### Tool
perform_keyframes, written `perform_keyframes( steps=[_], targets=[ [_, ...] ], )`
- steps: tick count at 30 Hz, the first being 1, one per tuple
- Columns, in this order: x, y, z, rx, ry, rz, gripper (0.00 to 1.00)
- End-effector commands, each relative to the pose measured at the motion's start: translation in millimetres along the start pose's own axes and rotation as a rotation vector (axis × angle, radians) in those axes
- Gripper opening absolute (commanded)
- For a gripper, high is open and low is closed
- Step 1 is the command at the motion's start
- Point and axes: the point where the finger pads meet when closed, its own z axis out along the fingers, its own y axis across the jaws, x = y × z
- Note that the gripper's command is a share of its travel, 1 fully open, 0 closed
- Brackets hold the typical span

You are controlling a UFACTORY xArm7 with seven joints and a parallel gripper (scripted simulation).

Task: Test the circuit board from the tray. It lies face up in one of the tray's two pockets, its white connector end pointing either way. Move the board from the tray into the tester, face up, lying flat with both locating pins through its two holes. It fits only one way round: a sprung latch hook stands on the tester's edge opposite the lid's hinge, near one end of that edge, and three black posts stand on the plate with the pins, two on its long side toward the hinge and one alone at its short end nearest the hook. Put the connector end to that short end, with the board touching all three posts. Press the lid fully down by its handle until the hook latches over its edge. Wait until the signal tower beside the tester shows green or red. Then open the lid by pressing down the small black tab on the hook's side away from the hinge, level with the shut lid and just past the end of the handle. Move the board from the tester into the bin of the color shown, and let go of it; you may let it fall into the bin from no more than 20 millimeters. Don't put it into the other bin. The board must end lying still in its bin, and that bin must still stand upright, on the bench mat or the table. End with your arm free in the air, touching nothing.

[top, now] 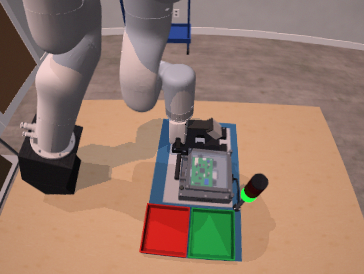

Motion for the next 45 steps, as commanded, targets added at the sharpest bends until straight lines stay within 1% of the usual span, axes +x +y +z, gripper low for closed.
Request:
perform_keyframes(
  steps=[1,9,29,36,43,45],
  targets=[
    [0.9,-0.4,-6.5,-0.004,0.000,0.000,0.00],
    [0.8,-0.4,-10.4,-0.004,-0.001,0.000,0.00],
    [0.7,-0.5,-10.6,-0.004,-0.001,-0.015,0.00],
    [0.7,-0.5,-10.6,-0.004,-0.001,-0.102,0.00],
    [0.7,-0.5,-10.6,-0.004,-0.001,-0.285,0.00],
    [0.7,-0.5,-10.6,-0.004,-0.001,-0.285,0.00]
  ],
)
